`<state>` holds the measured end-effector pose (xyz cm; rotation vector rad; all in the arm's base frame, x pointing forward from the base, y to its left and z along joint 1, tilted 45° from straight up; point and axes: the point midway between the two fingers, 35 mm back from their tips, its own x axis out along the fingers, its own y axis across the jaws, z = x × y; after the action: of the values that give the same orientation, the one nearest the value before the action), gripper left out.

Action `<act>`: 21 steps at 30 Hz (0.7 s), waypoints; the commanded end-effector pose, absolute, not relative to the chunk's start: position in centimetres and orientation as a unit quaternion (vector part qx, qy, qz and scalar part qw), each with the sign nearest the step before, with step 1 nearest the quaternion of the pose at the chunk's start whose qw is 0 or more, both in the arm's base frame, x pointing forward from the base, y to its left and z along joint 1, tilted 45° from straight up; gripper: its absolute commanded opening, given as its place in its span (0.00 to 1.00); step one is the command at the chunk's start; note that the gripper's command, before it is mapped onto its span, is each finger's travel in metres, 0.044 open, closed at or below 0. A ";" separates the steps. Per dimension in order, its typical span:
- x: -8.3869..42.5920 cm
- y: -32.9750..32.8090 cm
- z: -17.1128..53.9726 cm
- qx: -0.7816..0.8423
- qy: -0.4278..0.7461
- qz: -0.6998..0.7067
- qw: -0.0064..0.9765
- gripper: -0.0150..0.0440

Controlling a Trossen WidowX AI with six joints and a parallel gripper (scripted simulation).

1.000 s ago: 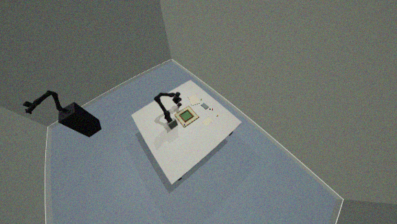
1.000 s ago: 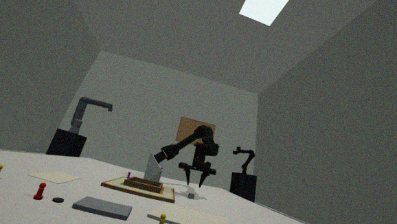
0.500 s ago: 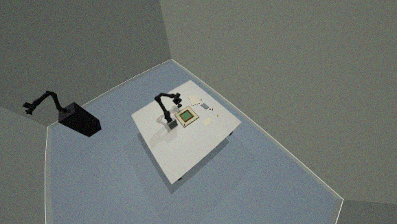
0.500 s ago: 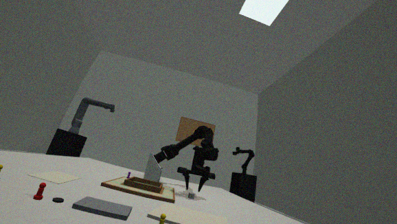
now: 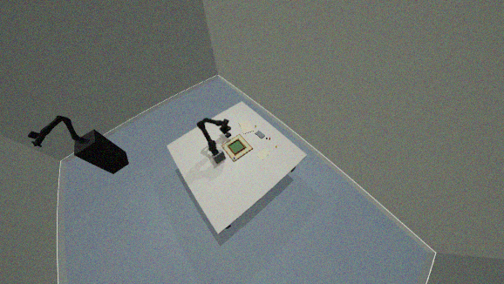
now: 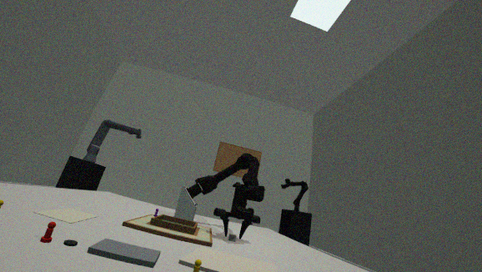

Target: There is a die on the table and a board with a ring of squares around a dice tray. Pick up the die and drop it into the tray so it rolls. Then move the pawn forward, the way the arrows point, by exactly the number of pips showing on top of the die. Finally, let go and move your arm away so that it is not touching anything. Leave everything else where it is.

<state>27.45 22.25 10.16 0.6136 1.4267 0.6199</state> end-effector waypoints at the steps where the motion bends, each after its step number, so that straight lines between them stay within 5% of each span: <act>1: 27.3 22.4 9.8 0.272 0.636 0.272 0.669 0.63; 5: 27.3 22.4 9.8 0.272 0.636 0.272 0.669 0.45; 12: 27.3 22.4 9.8 0.272 0.636 0.272 0.669 0.37; 15: 27.4 22.1 10.0 0.271 0.636 0.272 0.669 0.25; 21: 28.0 19.2 12.3 0.267 0.637 0.269 0.671 0.25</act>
<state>27.61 20.60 10.90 0.6036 1.4448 0.6027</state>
